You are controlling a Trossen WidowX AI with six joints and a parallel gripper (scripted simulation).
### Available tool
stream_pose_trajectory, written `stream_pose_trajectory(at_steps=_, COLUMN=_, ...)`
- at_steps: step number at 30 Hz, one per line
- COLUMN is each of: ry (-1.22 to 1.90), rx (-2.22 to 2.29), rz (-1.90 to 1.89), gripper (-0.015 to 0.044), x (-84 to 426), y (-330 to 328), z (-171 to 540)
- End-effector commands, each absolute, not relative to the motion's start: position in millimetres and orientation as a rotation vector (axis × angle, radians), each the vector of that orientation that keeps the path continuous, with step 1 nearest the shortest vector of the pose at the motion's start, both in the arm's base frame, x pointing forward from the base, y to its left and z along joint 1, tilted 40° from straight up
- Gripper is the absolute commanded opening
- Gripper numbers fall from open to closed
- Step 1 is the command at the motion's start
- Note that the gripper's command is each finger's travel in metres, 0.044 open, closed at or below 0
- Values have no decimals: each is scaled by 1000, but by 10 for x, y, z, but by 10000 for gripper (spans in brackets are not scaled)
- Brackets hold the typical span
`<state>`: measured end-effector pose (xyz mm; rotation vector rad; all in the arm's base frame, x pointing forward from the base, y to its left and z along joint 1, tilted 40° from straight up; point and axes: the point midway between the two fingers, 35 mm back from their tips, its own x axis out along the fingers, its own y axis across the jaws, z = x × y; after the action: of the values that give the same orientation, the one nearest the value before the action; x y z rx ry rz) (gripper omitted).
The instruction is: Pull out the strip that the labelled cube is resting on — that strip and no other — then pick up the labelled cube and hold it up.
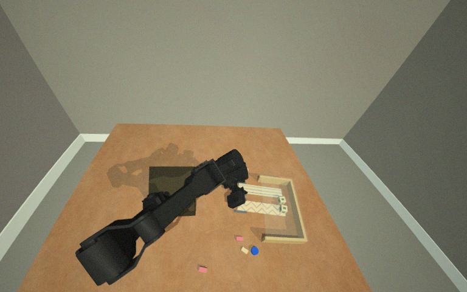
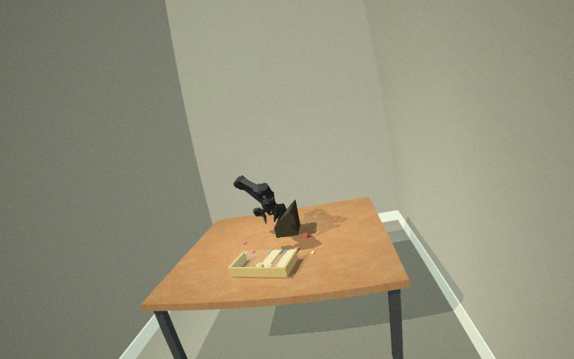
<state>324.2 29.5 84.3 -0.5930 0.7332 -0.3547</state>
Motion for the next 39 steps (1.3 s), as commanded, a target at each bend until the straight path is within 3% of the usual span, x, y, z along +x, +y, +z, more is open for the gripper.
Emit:
stream_pose_trajectory(at_steps=1, ry=823, rx=-540, rz=-382, gripper=138, x=3397, y=265, z=768)
stream_pose_trajectory(at_steps=7, ry=1064, rx=-444, rz=-509, gripper=0, x=3599, y=71, z=512)
stream_pose_trajectory(at_steps=17, ry=1425, rx=-277, rz=-797, gripper=0, x=3672, y=-333, z=143)
stream_pose_trajectory(at_steps=39, ry=1431, rx=-274, rz=-802, gripper=0, x=3681, y=-478, z=-14)
